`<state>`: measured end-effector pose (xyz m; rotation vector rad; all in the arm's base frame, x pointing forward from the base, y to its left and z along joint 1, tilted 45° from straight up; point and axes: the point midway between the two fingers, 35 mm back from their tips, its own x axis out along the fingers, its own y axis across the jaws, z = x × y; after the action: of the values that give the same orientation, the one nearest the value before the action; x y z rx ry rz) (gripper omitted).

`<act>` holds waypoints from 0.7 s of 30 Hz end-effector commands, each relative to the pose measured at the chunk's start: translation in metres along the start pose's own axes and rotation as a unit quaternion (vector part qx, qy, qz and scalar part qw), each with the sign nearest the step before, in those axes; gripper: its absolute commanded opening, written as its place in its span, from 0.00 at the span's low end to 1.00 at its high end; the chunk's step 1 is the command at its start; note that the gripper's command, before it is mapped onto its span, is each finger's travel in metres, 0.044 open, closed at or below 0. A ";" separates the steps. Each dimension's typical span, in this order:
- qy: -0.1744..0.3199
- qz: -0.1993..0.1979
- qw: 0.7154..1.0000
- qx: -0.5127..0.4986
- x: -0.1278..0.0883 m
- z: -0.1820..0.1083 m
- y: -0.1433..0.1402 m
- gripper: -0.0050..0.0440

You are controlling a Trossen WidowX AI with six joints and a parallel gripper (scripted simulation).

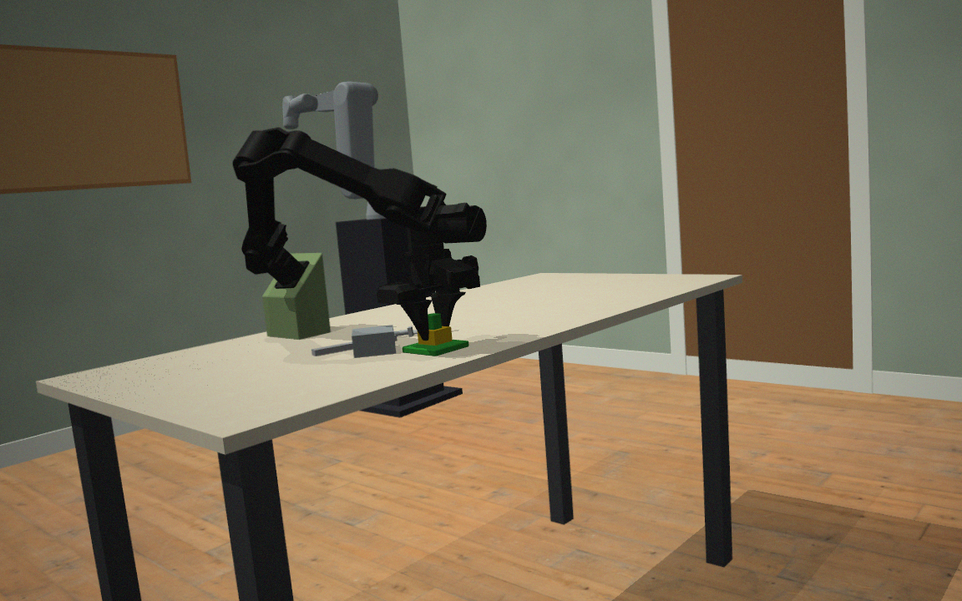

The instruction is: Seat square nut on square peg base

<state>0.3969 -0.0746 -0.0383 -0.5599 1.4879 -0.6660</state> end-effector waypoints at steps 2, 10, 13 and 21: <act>-0.008 0.002 1.000 0.006 -0.006 0.004 -0.004 0.00; -0.008 0.002 1.000 0.006 -0.006 0.004 -0.004 0.20; -0.008 0.002 1.000 0.006 -0.006 0.004 -0.004 0.35; -0.008 0.002 1.000 0.006 -0.006 0.004 -0.004 0.63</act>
<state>0.3970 -0.0746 -0.0381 -0.5596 1.4874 -0.6661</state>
